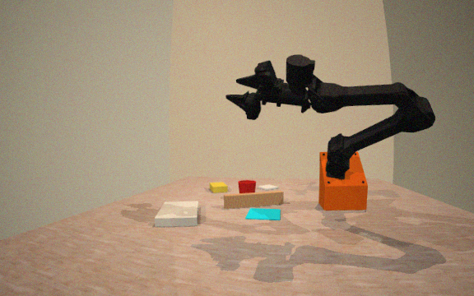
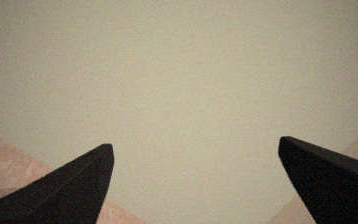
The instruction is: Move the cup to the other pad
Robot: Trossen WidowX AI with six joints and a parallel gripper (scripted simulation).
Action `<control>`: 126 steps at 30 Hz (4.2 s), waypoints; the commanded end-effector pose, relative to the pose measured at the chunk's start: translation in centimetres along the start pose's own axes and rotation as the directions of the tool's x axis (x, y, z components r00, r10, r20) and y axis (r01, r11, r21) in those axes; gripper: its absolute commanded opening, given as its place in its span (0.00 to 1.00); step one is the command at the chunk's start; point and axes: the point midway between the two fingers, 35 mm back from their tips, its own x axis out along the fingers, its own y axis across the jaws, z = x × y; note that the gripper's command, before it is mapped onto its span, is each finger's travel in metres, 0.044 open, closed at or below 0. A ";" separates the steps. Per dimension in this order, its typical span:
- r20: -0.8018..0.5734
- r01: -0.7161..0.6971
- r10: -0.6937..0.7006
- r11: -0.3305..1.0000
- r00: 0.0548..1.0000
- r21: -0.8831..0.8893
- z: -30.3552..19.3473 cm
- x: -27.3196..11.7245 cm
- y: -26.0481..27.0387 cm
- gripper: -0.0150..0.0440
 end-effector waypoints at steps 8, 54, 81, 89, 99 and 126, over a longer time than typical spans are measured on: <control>-0.401 -0.179 0.050 0.940 0.915 -0.291 -8.9 4.6 -1.2 0.58; -0.687 -0.964 0.710 0.040 -0.158 0.262 -37.7 -0.3 1.0 0.50; -0.684 -0.964 0.712 0.038 -0.158 0.263 -40.7 -1.1 4.2 0.50; -0.684 -0.964 0.712 0.038 -0.159 0.263 -41.0 -1.2 4.5 0.50; -0.687 -0.966 0.709 0.034 -0.157 0.256 -40.9 -1.1 4.4 0.31; -0.687 -0.964 0.709 0.039 -0.158 0.262 -36.2 -0.1 -1.0 0.25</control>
